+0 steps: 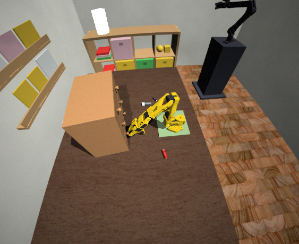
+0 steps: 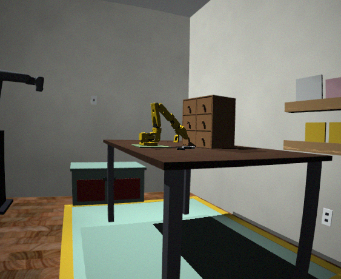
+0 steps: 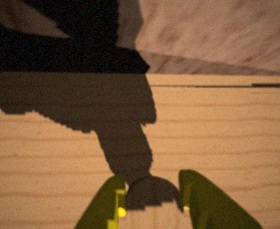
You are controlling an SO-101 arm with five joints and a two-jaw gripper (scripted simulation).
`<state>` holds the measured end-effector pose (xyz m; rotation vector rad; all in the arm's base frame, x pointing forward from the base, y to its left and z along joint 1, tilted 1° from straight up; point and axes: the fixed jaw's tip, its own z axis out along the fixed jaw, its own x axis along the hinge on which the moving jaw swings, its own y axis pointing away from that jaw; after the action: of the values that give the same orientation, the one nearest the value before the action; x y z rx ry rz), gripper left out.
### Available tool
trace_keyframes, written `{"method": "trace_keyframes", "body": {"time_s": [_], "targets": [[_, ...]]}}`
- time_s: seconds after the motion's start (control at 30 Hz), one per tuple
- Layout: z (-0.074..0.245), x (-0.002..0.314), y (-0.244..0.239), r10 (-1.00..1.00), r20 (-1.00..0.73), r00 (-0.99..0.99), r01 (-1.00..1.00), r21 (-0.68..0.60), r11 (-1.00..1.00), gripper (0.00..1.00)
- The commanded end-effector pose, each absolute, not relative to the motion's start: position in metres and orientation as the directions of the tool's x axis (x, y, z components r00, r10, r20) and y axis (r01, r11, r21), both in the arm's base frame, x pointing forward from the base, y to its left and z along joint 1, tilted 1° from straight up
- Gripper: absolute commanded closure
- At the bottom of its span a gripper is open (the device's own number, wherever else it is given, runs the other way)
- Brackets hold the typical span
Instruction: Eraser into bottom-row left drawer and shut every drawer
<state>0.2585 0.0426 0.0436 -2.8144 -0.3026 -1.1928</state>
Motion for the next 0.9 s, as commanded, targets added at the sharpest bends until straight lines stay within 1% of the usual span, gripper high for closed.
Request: {"method": "trace_keyframes", "body": {"time_s": [0.0,0.87], "targets": [[0.0479,0.2607,0.0406,0.15,0.728,0.669,0.2,0.018,-0.98,1.0],[0.0488,0.252,0.0408,0.137,0.728,0.671,0.195,0.004,-0.981,1.0]]}}
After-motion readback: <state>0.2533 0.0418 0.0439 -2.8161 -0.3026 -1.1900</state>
